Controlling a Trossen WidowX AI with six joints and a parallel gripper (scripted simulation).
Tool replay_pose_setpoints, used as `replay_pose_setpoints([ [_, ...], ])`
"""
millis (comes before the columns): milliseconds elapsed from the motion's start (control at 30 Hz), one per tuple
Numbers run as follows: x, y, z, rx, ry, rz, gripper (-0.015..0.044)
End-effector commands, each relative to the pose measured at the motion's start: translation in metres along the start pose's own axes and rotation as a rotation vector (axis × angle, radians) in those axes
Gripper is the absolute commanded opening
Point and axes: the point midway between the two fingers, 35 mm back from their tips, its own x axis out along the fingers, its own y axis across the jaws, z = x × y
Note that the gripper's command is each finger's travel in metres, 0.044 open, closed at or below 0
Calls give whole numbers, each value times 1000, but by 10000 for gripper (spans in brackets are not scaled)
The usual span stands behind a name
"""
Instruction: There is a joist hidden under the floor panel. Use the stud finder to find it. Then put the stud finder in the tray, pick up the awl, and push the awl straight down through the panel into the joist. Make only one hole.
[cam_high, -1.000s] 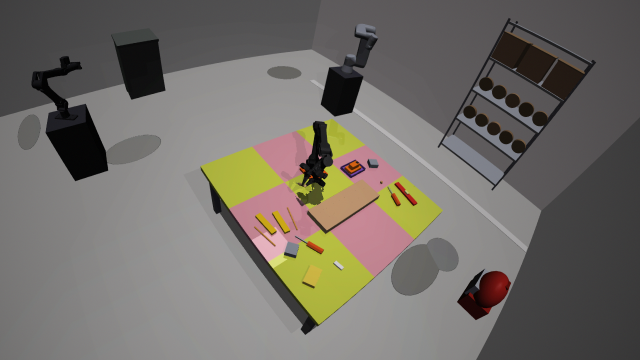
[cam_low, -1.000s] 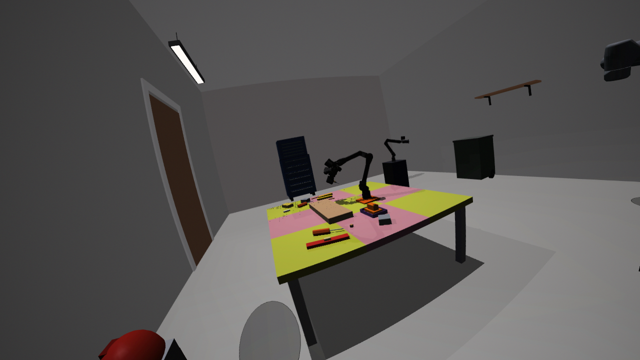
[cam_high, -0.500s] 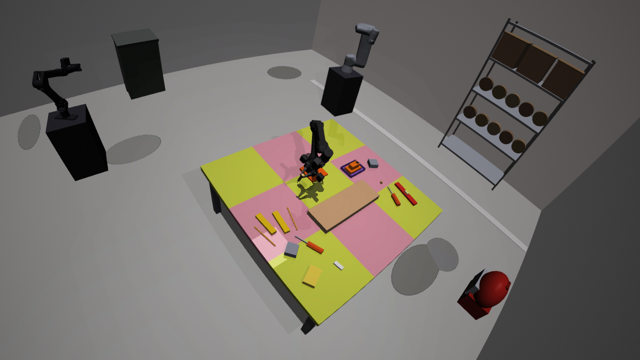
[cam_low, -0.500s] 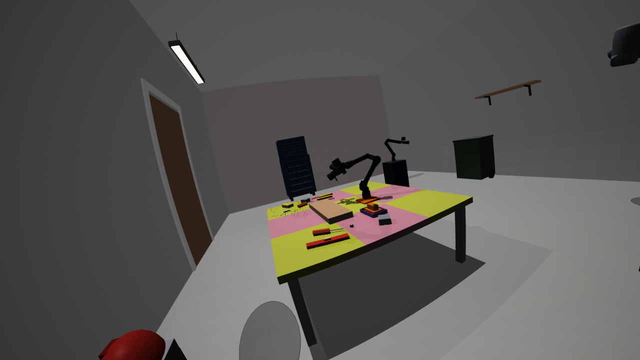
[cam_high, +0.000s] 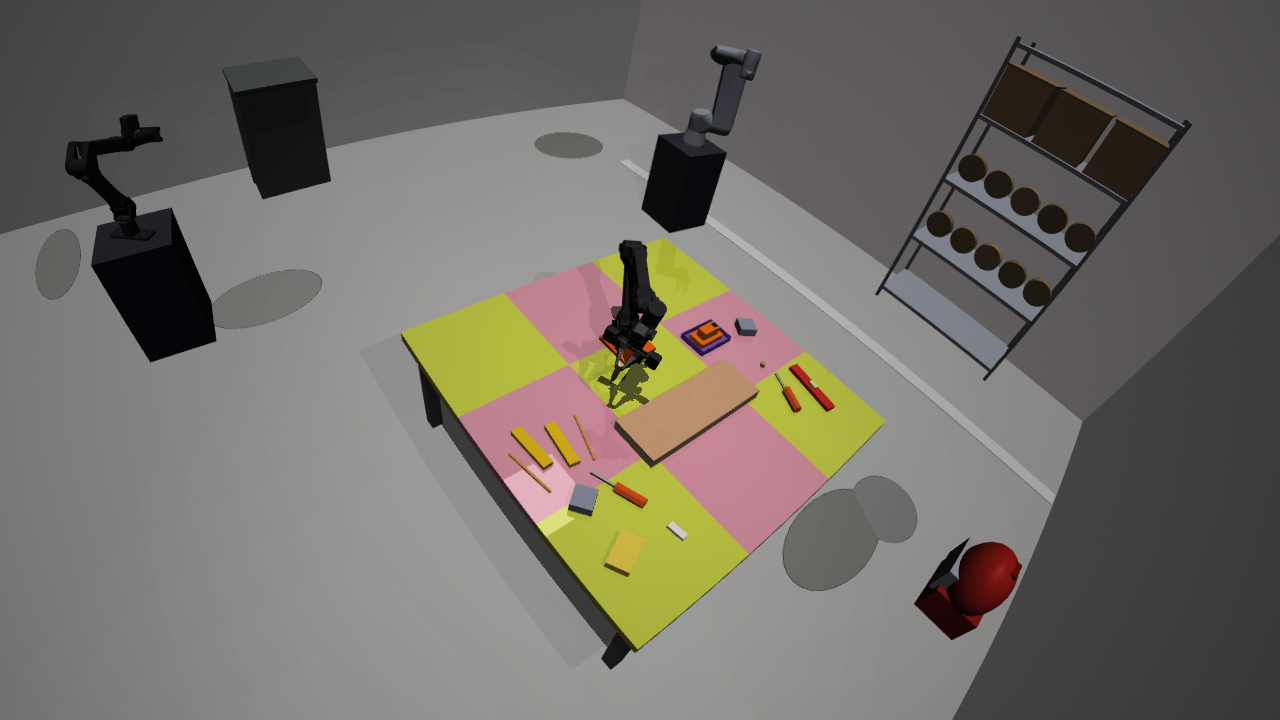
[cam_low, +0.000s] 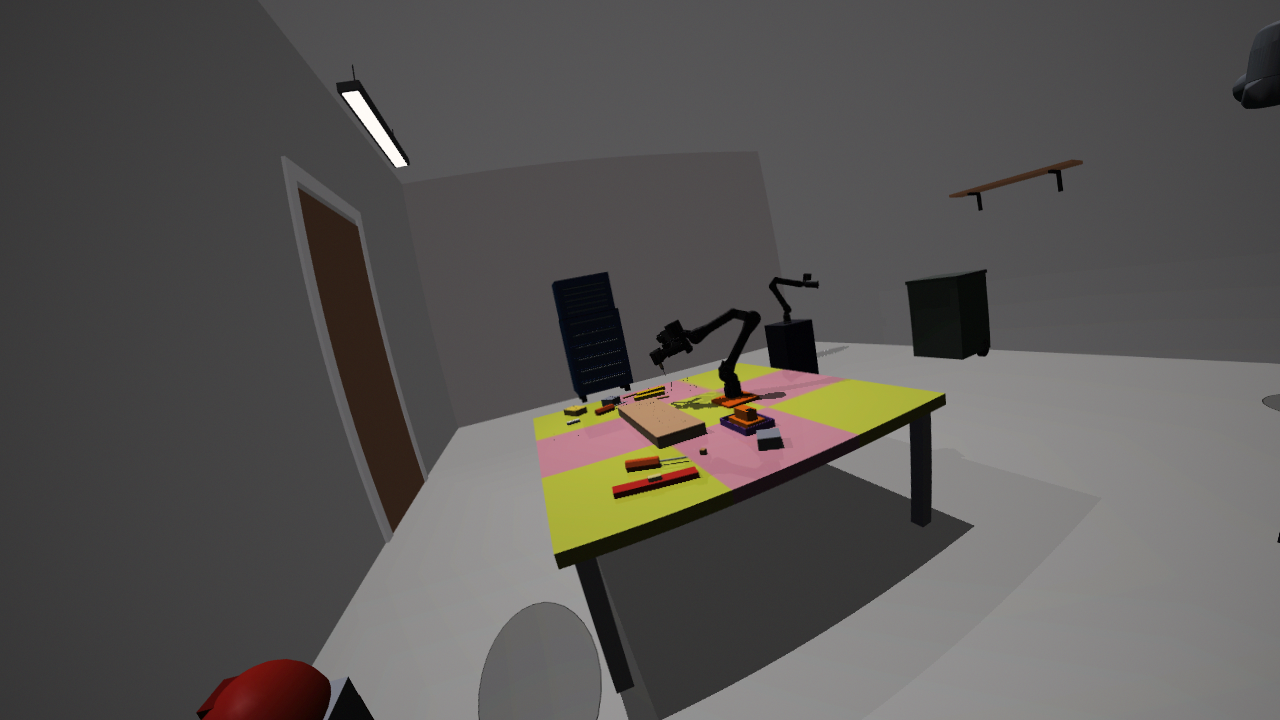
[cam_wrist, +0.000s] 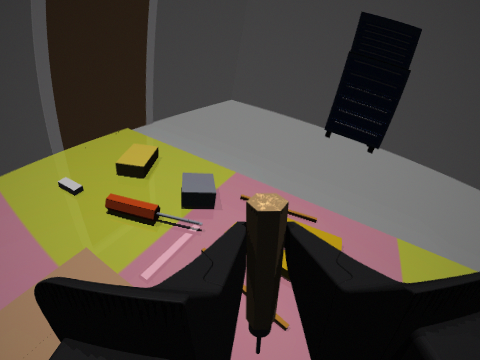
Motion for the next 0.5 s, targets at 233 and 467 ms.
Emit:
replay_pose_setpoints([
  [233, -5, 74, -3, 11, -78, 418, 0],
  [467, -22, 115, -7, 6, -132, 680, 0],
])
